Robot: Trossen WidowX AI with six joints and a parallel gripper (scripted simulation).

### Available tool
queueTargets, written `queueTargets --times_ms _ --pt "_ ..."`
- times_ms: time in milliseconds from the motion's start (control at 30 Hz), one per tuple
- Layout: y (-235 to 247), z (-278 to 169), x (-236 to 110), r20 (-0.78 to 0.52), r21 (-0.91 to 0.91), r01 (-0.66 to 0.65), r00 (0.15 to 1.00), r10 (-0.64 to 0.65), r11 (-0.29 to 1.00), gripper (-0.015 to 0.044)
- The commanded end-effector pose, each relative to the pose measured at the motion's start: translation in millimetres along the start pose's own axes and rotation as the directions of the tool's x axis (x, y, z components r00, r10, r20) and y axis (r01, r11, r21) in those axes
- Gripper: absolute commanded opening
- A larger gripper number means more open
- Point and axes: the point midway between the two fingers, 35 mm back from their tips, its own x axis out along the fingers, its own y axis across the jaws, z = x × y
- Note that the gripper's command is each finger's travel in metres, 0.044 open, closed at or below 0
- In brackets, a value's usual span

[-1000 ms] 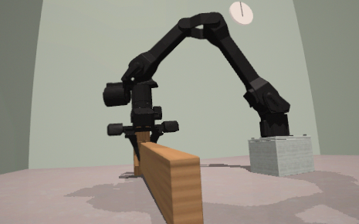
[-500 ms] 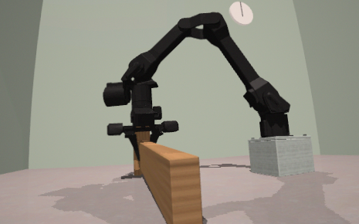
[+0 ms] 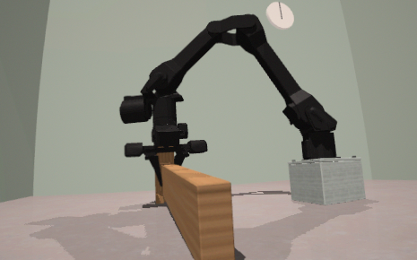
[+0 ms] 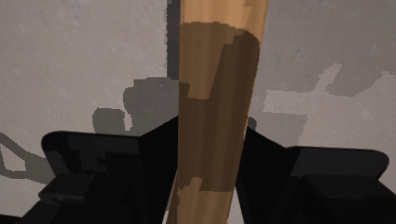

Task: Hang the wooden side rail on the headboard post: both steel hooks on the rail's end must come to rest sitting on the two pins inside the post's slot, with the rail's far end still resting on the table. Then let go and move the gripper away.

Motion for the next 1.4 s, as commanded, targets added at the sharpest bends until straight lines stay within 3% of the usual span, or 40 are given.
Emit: queueTargets --times_ms 0,1367 --pt "-5.1 -2.1 -5.0 -0.007 -0.003 0.02 1.0 -0.02 1.0 0.0" --pt "-5.2 -2.1 1.8 -0.007 -0.003 0.02 1.0 -0.02 1.0 0.0"
